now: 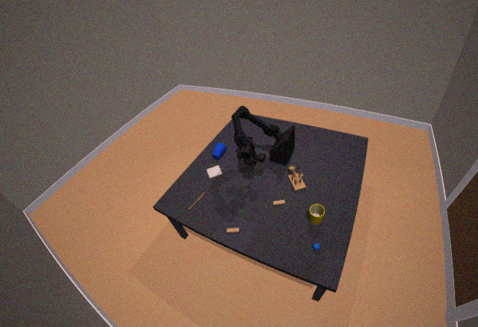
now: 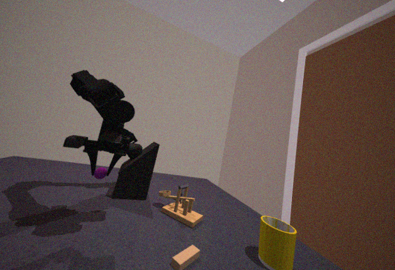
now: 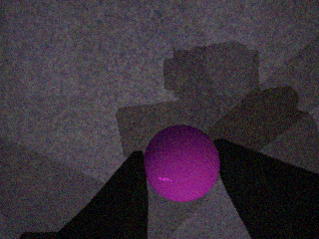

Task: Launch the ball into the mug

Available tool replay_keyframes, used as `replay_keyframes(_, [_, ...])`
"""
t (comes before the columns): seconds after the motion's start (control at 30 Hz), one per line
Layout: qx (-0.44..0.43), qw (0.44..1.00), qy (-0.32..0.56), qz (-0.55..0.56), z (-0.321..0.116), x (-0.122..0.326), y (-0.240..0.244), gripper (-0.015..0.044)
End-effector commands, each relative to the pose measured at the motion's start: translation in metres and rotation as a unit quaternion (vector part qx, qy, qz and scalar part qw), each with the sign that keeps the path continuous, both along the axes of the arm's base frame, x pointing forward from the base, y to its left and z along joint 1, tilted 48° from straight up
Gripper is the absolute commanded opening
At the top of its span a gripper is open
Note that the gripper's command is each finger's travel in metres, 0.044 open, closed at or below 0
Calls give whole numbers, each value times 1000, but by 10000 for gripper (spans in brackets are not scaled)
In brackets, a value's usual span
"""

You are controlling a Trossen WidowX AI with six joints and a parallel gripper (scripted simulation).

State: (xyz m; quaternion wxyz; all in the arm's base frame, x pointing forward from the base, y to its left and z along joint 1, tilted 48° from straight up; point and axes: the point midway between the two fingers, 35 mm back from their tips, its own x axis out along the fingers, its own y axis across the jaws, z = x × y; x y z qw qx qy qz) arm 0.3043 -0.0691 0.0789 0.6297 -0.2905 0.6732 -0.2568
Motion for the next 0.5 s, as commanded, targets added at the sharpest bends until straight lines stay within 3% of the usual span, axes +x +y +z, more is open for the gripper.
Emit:
replay_keyframes(0.0, [10,999,31,12,-24,0,20,0])
replay_keyframes(0.47, [17,991,128,48,-91,-18,76,0])
